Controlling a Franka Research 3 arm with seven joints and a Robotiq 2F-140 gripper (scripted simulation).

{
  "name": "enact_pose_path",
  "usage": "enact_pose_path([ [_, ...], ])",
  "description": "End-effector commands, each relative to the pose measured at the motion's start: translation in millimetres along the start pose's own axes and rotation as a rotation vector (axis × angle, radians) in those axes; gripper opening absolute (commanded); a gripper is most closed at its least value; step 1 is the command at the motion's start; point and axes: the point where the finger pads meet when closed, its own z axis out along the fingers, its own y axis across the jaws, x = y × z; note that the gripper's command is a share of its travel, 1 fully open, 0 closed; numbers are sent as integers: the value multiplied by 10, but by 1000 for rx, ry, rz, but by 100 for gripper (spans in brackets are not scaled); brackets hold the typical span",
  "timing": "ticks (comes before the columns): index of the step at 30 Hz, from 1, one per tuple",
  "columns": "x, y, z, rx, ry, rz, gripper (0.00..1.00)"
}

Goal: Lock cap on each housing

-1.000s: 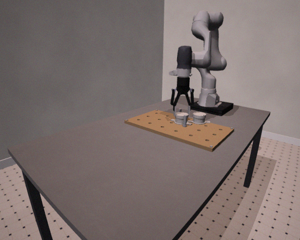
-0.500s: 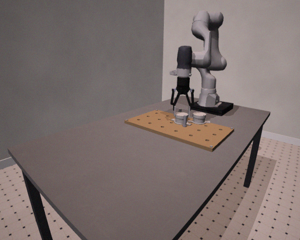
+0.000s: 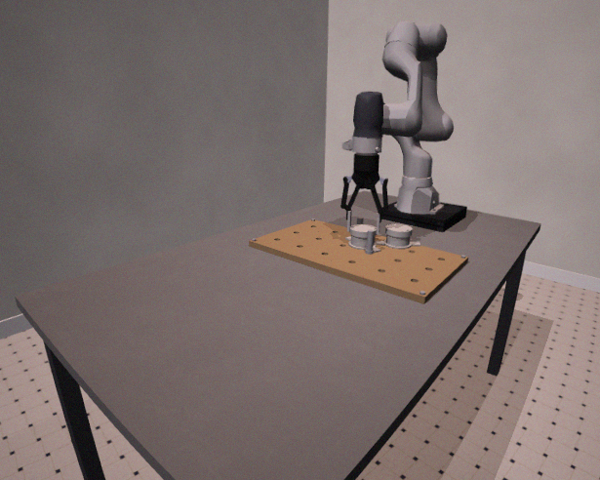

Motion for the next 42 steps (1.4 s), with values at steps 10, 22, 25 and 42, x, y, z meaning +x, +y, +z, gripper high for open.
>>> enact_pose_path([
  [10,20,-1,12,17,10,145,10],
  [22,20,-1,12,17,10,145,10],
  [25,20,-1,12,17,10,145,10],
  [42,20,-1,12,17,10,145,78],
])
